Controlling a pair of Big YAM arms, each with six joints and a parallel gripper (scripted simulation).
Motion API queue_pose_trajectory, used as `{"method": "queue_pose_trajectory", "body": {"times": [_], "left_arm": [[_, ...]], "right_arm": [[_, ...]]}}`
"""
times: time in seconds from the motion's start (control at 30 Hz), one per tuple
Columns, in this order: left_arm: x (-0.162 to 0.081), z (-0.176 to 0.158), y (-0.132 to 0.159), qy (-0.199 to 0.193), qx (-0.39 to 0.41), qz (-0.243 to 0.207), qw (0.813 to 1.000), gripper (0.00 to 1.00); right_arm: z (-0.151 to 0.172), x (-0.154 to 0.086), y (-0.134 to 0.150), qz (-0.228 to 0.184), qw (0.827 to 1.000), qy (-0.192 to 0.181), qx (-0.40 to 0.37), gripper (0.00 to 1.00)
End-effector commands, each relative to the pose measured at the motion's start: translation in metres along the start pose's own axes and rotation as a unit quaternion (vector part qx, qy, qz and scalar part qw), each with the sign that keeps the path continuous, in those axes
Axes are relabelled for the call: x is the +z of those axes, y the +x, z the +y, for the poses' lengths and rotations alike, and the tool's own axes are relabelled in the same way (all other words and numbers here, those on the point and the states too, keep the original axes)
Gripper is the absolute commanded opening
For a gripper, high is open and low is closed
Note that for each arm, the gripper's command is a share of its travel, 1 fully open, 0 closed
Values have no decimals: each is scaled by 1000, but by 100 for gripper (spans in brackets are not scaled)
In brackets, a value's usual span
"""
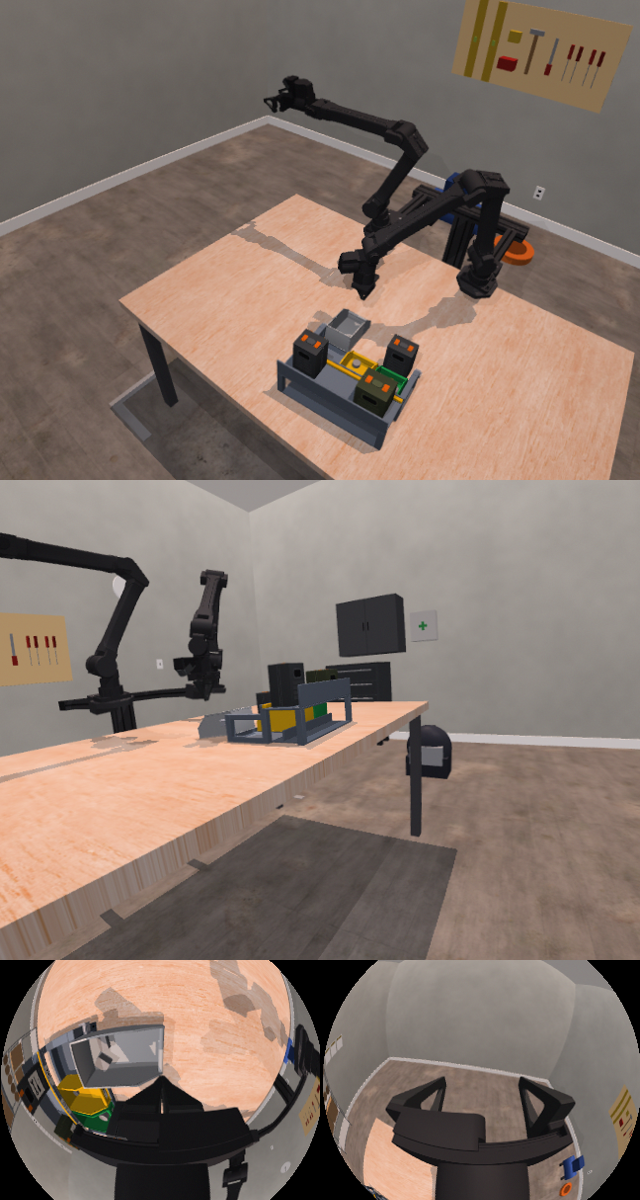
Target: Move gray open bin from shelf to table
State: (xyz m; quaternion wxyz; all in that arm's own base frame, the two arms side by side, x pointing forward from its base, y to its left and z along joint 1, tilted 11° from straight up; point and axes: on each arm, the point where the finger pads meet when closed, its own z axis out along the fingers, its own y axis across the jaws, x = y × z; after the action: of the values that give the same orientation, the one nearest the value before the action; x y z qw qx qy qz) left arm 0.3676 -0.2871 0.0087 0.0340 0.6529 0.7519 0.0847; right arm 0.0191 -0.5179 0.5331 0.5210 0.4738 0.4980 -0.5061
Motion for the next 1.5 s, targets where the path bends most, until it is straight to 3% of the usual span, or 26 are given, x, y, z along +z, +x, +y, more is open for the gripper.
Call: {"method": "queue_pose_trajectory", "body": {"times": [0.0,0.67,0.93,1.07,1.47], "left_arm": [[-39,17,-23,-25,-8,-28,999,0],[-67,18,-20,-26,-10,-28,999,0],[-63,19,-19,-23,-11,-25,999,0],[-48,26,-12,-13,-9,-11,1000,0],[-48,65,-13,-12,-7,-13,1000,0]], "right_arm": [[-7,-6,-11,-15,1000,7,5,100],[-7,-6,-11,-15,1000,7,5,100],[-7,-6,-11,-15,1000,7,5,100],[-7,-6,-11,-15,1000,7,5,100],[-7,-6,-11,-15,1000,7,5,100]]}}
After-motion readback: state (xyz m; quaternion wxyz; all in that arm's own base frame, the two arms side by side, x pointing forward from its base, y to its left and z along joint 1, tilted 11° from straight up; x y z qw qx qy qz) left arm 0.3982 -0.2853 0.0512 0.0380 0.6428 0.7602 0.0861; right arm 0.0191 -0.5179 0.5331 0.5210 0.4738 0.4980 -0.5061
